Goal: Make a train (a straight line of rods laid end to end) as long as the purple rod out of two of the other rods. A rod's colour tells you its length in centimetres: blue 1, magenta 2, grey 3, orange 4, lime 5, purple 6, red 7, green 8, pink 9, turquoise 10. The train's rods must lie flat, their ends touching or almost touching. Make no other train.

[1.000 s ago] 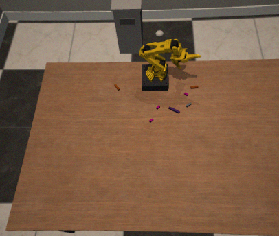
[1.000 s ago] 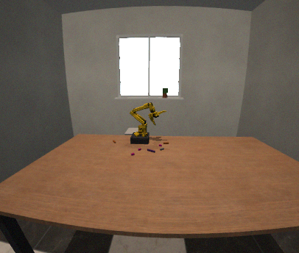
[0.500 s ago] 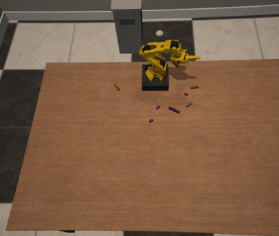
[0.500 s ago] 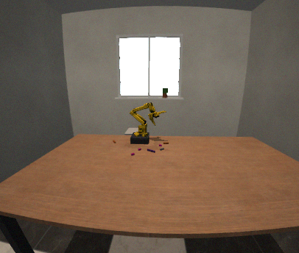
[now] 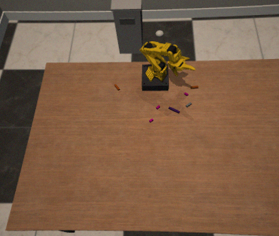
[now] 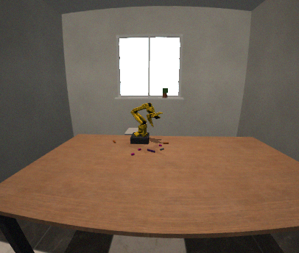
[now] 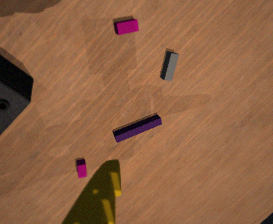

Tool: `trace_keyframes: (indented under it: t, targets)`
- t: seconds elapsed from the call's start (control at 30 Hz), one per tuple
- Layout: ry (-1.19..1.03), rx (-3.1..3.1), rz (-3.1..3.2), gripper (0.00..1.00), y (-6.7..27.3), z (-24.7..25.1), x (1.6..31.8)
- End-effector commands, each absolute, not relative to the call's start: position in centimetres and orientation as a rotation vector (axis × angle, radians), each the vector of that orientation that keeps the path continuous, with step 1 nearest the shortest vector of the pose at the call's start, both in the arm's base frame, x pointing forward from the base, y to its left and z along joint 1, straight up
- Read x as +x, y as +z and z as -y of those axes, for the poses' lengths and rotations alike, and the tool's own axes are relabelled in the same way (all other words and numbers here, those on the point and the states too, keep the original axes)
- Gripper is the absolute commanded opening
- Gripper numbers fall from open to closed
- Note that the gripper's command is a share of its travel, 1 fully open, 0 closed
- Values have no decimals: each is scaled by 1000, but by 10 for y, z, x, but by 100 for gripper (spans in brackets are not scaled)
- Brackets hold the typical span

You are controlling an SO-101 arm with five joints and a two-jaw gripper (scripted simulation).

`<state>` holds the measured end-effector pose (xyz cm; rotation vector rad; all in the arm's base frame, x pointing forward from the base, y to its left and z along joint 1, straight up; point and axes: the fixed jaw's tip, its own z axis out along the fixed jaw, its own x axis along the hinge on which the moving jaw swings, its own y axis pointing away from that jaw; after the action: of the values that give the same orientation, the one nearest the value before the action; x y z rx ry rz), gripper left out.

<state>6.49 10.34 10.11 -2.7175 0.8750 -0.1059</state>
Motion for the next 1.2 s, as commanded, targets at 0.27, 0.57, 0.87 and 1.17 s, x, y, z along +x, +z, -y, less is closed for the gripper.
trace_keyframes:
  t: [0.27,0.57,0.87,1.17]
  targets:
    - [-117,-2697,-1007,100,98,-94,73]
    - [-117,-2697,-1007,100,98,-94,73]
    - [-124,-2693,-1023,100,98,-93,76]
    - [-124,-2693,-1023,100,98,-93,76]
